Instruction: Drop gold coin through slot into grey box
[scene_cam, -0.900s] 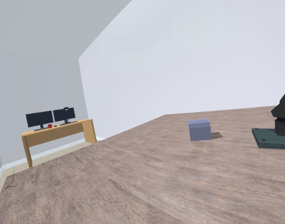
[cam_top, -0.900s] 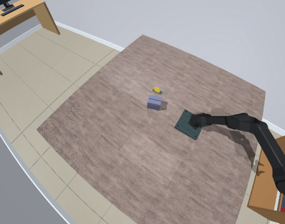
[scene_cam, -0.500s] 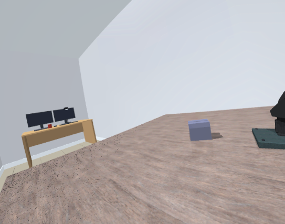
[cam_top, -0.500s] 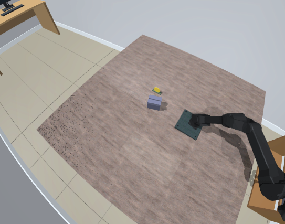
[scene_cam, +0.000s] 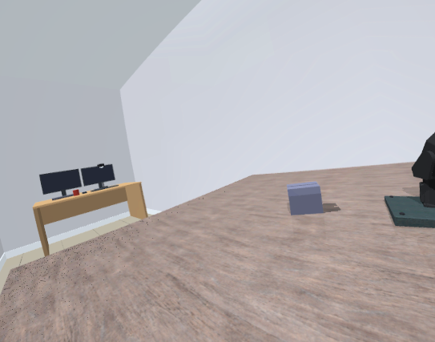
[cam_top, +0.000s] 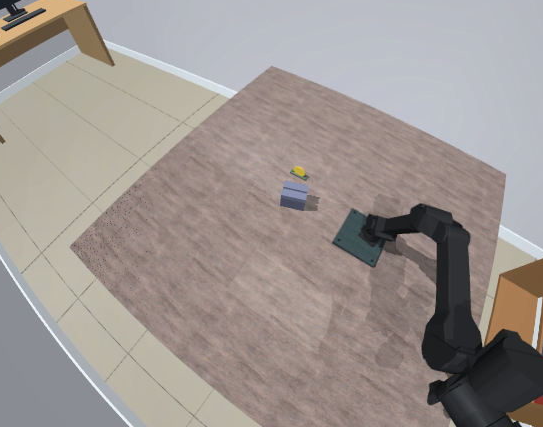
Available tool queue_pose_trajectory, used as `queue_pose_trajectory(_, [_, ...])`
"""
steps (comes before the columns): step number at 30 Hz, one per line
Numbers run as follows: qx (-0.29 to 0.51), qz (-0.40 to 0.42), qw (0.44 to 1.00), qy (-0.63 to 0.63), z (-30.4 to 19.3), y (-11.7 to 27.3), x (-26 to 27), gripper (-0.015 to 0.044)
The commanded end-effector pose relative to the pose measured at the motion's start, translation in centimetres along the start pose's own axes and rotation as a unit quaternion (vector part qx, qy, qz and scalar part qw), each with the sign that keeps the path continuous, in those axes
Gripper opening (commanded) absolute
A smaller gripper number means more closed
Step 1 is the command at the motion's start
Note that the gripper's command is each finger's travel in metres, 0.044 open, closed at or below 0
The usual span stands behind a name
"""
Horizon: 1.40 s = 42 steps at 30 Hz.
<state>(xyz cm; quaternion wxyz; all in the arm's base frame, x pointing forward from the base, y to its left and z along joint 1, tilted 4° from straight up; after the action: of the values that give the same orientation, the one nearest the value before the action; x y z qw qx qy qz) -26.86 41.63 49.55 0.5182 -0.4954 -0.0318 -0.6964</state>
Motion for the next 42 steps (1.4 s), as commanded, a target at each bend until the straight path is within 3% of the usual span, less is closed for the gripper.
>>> queue_pose_trajectory(1, [-0.036,-0.071,0.996,0.037,4.0,2.5,-3.0,0.0161])
queue_pose_trajectory(9, [-0.091,-0.238,0.964,0.072,11.1,10.0,-8.6,0.0161])
queue_pose_trajectory(14, [-0.108,-0.289,0.947,0.085,13.3,13.0,-10.1,0.0161])
queue_pose_trajectory(23, [-0.151,-0.419,0.885,0.135,19.3,23.1,-13.0,0.0161])
queue_pose_trajectory(33, [-0.175,-0.606,0.763,0.144,24.1,38.2,-14.4,0.0161])
queue_pose_trajectory(42, [-0.164,-0.718,0.665,0.123,24.5,50.4,-12.3,0.0161])
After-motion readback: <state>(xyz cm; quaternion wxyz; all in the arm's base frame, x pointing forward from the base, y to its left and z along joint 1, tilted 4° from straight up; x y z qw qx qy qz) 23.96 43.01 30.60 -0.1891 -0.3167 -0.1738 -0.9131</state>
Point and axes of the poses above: the point midway between the two fingers, 35 mm back from their tips, its own y axis back along the fingers, its own x axis across the jaws, z = x × y, the point moved 5 cm from there along y, back along the fingers, and after that the axes turned 6 degrees about y, right-handed, at the moved point
